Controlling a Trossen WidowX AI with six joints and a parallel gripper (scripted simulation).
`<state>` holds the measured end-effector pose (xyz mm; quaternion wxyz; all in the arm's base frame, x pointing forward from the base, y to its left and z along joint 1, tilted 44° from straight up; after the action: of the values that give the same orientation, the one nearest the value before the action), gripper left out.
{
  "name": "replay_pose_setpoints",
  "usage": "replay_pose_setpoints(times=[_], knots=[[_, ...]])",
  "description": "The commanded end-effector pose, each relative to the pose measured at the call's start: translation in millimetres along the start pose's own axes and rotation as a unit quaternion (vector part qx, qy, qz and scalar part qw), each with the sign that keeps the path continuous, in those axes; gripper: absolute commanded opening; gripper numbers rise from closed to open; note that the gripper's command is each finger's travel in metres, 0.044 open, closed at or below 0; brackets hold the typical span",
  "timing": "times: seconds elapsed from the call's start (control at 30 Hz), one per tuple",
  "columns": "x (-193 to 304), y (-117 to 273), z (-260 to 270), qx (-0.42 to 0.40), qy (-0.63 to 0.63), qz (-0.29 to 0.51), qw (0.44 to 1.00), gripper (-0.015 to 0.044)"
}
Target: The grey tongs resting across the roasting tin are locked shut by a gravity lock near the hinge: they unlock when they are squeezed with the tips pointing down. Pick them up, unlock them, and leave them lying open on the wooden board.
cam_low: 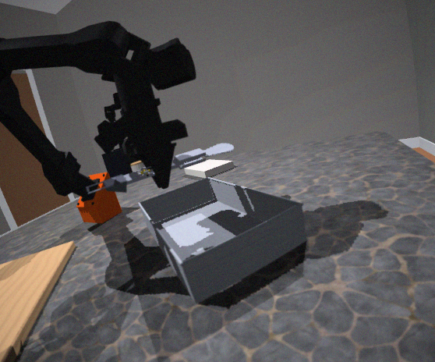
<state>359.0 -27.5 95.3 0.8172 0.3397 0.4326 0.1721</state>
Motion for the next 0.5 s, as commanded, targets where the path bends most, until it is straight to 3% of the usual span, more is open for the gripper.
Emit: replay_pose_setpoints(times=[0.0, 0.47], knots=[[-1, 4, 0, 0.02, 0.009, 0.006, 1.0, -0.015], [-25, 10, 11, 0.019, 0.057, 0.006, 0.998, -0.015]])
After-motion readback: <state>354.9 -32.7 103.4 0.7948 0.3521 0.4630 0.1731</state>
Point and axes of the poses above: the point midway between the two fingers, 35 mm back from their tips, its own y axis back along the fingers, its own z axis across the jaws, x = y × z, the point moved 2 cm from there along y, back along the fingers, and after that the axes turned 3 degrees about -y, right-handed, at the moved point
